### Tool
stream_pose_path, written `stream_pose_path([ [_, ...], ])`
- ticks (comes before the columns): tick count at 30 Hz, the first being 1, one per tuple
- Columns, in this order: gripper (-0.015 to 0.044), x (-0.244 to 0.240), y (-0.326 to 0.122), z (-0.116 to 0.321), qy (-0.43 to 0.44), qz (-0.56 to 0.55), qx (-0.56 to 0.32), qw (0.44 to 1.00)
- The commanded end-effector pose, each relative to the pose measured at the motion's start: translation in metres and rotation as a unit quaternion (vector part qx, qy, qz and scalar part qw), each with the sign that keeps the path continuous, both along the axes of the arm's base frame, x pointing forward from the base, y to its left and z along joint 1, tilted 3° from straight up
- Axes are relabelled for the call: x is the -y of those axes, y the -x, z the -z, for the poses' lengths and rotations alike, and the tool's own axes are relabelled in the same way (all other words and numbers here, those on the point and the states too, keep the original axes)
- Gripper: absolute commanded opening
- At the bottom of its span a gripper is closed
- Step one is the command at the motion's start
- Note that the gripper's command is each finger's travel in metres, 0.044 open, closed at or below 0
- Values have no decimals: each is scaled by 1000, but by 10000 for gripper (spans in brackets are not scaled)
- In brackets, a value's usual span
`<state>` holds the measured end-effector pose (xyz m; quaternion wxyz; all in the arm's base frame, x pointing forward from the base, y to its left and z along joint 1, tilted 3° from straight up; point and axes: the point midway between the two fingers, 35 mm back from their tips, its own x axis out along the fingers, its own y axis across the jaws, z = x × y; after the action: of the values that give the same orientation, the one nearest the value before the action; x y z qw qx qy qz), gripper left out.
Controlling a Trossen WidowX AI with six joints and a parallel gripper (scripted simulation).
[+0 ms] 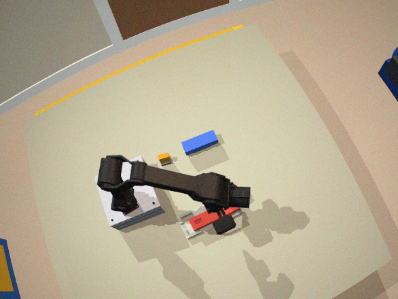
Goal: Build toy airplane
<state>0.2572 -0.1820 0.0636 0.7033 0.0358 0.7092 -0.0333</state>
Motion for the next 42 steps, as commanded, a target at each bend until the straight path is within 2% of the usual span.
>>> stream_pose_path([
  [1, 440, 1, -1, 0, -2, 21, -5, 1000],
  [4, 440, -1, -3, -1, -2, 28, -4, 1000],
  [7, 440, -29, -27, 2, -2, 28, -3, 1000],
  [15, 440, -147, -84, 10, -7, 28, 1, 1000],
  [23, 440, -273, -93, 19, -14, 28, -1, 1000],
  [29, 440, -276, -92, 19, -14, 28, -1, 1000],
  [33, 440, -277, -92, 51, -14, 28, -1, 1000],
  [42, 440, -278, -92, 69, -14, 28, -1, 1000],
])
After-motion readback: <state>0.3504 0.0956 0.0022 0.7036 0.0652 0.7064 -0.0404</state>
